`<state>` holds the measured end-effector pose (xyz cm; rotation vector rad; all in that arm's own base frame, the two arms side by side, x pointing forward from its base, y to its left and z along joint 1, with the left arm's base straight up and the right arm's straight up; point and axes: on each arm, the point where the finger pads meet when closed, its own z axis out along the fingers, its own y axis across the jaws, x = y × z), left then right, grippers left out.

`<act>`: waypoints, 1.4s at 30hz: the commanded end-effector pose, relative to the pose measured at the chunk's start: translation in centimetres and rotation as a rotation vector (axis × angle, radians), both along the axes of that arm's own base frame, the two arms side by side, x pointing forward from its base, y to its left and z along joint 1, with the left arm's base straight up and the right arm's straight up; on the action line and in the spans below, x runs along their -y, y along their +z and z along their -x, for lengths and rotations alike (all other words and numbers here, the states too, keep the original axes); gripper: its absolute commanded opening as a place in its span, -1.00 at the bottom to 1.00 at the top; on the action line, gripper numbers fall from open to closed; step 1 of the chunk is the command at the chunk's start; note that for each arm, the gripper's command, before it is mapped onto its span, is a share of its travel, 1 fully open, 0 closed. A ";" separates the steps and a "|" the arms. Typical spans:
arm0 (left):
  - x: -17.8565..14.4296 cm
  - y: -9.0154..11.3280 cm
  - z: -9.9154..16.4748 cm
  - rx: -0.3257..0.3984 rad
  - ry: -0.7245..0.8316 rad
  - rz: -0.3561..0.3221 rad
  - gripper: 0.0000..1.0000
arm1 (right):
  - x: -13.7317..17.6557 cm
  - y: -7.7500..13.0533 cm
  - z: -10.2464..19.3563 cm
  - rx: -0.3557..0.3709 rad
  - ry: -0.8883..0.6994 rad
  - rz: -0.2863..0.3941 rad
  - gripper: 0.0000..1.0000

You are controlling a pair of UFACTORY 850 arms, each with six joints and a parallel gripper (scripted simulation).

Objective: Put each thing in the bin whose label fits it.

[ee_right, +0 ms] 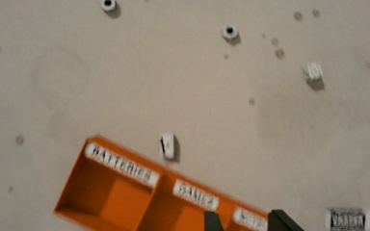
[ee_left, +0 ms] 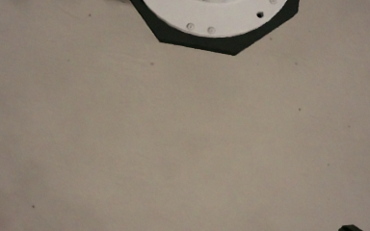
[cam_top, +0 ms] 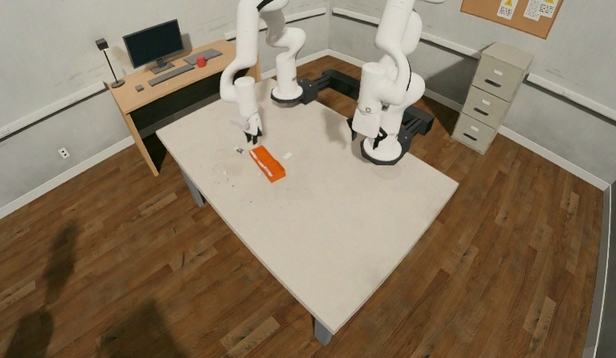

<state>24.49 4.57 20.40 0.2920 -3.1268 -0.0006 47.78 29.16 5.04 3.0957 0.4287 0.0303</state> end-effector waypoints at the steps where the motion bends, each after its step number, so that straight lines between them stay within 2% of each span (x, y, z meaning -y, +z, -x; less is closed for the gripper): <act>1: 0.0 0.0 -0.1 0.001 0.000 0.000 1.00 | -0.6 -2.1 -3.4 -0.020 0.016 -0.014 -0.37; 3: 0.0 0.0 -0.1 0.001 0.000 0.000 1.00 | -0.6 -2.1 -3.4 -0.020 0.016 -0.014 -0.37; 18: 0.0 0.0 -0.1 0.001 0.000 0.000 1.00 | -1.6 -8.8 -13.9 -0.019 0.016 -0.014 -0.37; 20: 0.0 0.0 -0.1 0.001 0.000 0.000 1.00 | -1.6 -8.8 -13.9 -0.019 0.016 -0.014 -0.37; 24: 0.0 0.0 -0.1 0.001 0.000 0.000 1.00 | -1.9 -10.4 -16.6 -0.019 0.016 -0.014 -0.37; 42: 0.0 0.0 -0.1 0.001 0.000 0.000 1.00 | -1.9 -10.4 -16.6 -0.019 0.016 -0.014 -0.37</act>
